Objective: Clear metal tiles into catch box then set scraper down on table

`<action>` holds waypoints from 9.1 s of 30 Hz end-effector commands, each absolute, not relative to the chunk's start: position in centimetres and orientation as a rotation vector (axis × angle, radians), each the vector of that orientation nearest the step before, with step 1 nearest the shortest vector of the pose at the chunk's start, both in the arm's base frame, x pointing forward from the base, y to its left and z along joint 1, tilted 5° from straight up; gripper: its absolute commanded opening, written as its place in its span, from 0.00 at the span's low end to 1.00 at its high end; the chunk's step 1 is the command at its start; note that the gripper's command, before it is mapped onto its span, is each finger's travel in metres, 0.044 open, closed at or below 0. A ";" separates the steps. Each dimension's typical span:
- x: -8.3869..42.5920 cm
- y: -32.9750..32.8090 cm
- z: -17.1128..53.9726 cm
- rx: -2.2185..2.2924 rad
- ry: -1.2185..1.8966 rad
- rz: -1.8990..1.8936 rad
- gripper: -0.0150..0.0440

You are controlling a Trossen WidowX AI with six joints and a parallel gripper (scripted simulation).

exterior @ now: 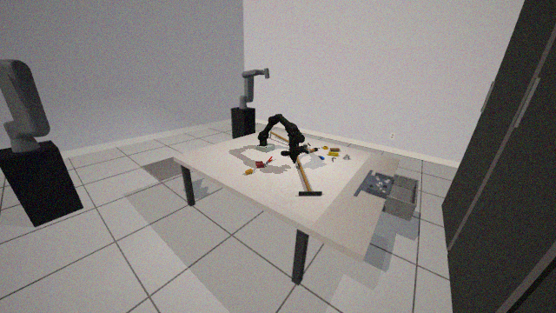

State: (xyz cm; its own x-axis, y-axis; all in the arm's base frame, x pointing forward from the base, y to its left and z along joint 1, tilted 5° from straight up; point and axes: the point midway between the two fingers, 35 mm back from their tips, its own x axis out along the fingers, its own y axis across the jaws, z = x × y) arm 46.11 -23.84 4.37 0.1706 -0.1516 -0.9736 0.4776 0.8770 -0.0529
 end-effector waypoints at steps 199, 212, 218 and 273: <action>50.4 -21.2 1.1 0.196 1.172 -0.379 0.25; 50.0 -21.1 -1.7 0.196 1.171 -0.377 0.25; 50.3 -20.8 -1.7 0.196 1.171 -0.377 0.25; 54.4 -17.0 -1.9 0.200 1.169 -0.374 0.25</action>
